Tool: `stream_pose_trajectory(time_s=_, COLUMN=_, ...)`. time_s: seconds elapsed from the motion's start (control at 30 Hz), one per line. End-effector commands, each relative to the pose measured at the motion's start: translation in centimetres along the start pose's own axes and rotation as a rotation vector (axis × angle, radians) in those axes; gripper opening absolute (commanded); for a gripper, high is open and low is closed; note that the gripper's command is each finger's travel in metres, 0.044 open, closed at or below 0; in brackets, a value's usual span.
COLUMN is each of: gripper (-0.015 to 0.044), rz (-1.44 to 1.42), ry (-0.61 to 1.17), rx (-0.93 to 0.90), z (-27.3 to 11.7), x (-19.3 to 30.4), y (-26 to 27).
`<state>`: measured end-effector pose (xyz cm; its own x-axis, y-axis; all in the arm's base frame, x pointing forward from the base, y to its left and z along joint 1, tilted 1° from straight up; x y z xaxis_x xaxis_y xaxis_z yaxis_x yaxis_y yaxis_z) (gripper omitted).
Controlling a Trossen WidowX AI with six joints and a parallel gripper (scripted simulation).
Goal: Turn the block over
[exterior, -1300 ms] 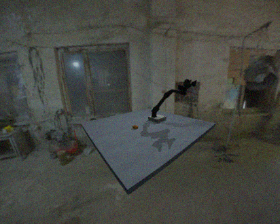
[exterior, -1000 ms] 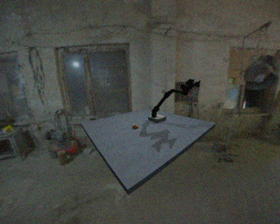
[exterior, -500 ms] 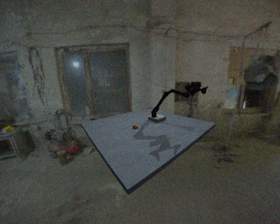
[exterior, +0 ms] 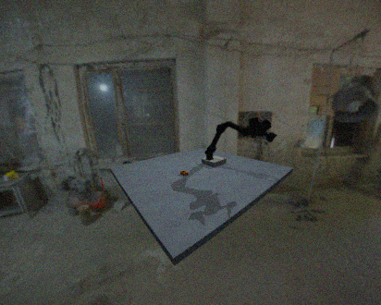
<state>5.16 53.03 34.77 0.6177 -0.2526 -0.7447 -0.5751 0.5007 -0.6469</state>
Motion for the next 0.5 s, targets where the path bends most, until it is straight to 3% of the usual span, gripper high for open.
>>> stream_pose_trajectory(time_s=0.0, gripper=0.0440, rz=-0.006, ry=0.120, rx=-0.025, z=1.9, x=5.0, y=-2.5)
stream_pose_trajectory(time_s=0.23, gripper=0.0440, rz=0.019, ry=0.386, rx=-0.064, z=3.6, x=15.0, y=-7.9)
stream_pose_trajectory(time_s=0.47, gripper=0.0440, rz=0.110, ry=0.676, rx=-0.078, z=2.1, x=24.7, y=-13.7)
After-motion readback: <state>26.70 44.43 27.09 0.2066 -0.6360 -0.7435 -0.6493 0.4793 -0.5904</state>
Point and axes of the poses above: the point midway between the two fingers, 35 mm back from their tips, its own z axis out along the fingers, its own y axis across the jaws, x = y × z, the point moved 7 cm from there along -z, back along the fingers, and after that the axes turned 5 degrees about -z, right-handed, at the moved point
